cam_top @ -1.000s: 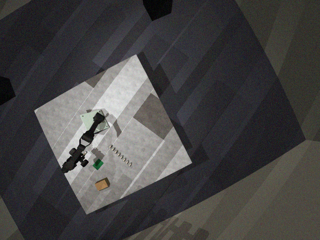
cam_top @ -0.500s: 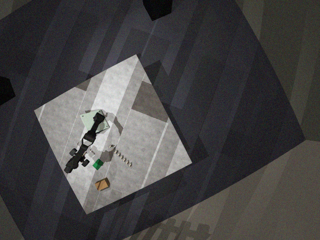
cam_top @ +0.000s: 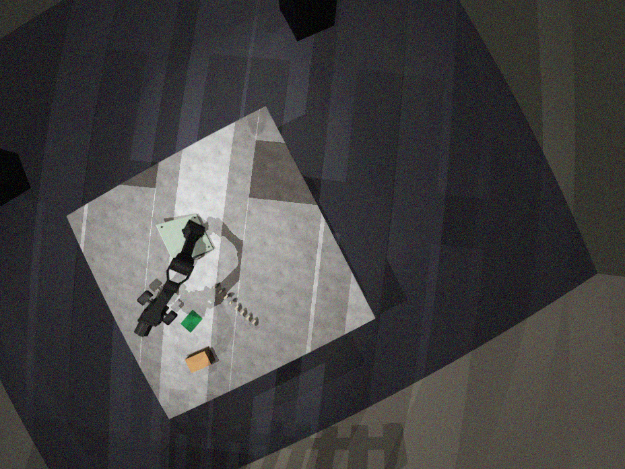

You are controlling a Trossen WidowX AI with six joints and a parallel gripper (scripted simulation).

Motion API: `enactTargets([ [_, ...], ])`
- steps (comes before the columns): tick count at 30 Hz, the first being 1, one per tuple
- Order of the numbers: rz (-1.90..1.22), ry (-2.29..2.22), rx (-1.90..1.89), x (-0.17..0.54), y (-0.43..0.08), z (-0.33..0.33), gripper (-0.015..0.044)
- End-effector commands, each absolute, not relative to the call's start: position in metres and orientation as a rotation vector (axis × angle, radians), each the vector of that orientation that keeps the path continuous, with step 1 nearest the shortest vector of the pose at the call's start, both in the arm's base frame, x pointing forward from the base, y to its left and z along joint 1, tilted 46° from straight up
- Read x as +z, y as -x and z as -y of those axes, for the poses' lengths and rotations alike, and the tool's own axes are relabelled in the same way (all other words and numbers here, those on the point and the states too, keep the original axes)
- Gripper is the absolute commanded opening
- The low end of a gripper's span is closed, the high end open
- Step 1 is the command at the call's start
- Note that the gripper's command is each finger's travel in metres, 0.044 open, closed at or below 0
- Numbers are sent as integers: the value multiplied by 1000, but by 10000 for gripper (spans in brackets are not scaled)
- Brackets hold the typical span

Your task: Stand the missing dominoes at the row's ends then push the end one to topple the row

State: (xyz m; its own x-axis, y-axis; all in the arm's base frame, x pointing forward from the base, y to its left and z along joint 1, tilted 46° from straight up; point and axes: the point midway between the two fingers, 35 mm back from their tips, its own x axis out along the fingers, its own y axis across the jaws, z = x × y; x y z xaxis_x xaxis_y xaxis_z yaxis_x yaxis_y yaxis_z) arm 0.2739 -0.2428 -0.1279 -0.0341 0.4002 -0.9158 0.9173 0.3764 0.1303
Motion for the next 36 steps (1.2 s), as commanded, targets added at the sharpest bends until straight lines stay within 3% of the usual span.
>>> enactTargets([
  [1, -1585, -1146, -688, -130, -275, 244, 28],
  [36, -1187, -861, -961, -141, -281, 233, 28],
])
